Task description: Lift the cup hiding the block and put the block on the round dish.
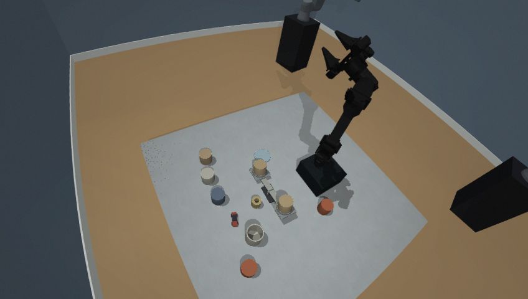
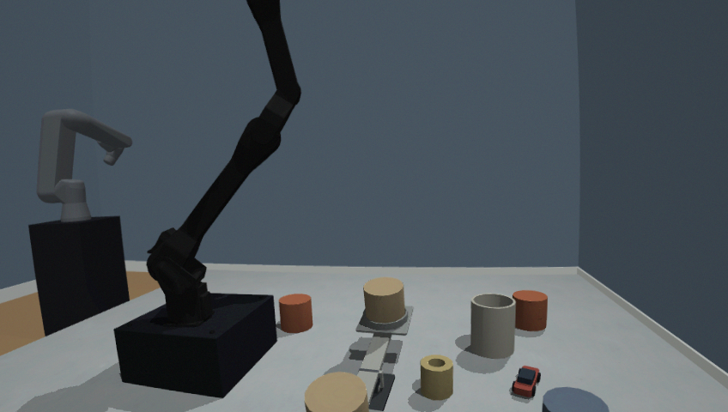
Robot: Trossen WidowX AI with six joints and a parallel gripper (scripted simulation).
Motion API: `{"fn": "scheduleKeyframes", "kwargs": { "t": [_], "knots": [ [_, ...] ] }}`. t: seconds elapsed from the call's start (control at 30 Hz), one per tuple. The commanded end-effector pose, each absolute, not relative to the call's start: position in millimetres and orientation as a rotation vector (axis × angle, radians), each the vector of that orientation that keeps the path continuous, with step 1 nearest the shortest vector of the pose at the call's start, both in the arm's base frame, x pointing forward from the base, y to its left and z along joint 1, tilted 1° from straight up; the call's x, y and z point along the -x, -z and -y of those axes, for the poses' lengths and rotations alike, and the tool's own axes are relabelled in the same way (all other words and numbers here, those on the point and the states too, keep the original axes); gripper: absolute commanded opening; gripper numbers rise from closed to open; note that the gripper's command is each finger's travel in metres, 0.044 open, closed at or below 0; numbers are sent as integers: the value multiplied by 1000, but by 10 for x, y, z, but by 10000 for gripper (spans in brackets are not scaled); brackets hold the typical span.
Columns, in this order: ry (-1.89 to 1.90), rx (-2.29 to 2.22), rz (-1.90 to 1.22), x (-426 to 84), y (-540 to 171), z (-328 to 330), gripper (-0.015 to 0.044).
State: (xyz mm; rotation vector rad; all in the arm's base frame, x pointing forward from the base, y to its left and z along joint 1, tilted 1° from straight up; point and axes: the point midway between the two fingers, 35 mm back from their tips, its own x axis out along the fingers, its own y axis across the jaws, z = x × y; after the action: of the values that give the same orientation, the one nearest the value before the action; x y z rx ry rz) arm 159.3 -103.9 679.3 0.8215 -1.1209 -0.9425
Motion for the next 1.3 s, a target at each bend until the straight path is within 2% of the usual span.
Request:
{"fn": "scheduleKeyframes", "kwargs": {
  "t": [0.0,0.03,0.7,1.27],
  "knots": [
    [940,-821,1120,-1590,-6794,1035,426],
    [933,-821,1119,-1581,-6797,1023,440],
    [711,-835,1098,-1140,-6780,748,440],
    [594,-891,1084,-820,-6577,821,440]
  ]
}}
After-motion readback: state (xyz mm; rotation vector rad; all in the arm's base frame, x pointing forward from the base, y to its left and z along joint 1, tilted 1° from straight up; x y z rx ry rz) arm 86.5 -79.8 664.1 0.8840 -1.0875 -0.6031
